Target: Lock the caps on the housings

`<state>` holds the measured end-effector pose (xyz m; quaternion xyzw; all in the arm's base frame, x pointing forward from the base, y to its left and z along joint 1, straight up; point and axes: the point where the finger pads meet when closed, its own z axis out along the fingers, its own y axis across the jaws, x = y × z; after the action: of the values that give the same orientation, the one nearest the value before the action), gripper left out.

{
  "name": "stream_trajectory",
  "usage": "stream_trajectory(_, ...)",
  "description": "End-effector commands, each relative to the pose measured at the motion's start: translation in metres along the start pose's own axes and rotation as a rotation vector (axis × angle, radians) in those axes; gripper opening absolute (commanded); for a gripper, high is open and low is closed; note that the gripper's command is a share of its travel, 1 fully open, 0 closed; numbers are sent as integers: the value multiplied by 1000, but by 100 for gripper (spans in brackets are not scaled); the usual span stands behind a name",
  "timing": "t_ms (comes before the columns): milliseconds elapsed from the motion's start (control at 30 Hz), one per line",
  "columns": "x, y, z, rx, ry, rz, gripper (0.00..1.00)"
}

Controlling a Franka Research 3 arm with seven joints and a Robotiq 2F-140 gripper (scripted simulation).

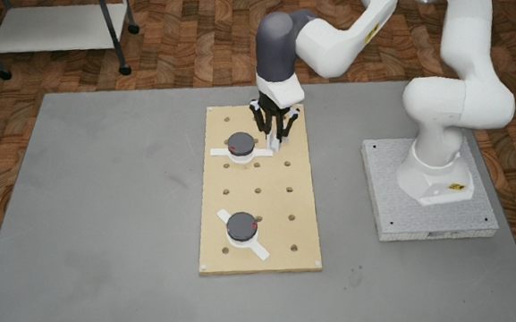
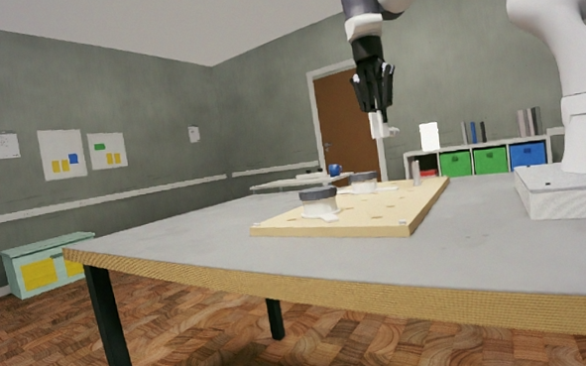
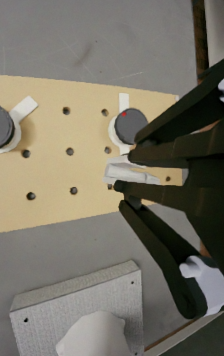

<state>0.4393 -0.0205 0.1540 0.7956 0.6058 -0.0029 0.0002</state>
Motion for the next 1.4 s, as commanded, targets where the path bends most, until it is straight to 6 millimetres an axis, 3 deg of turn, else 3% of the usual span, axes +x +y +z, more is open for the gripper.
stream_trajectory(0,1,1,-1,-3,5,106,10)
stream_trajectory(533,1,1,-1,-2,5,422,10)
stream_trajectory(1000,1,1,-1,-2,5,464,10)
stream_trajectory(1367,1,1,-1,-2,6,616,10)
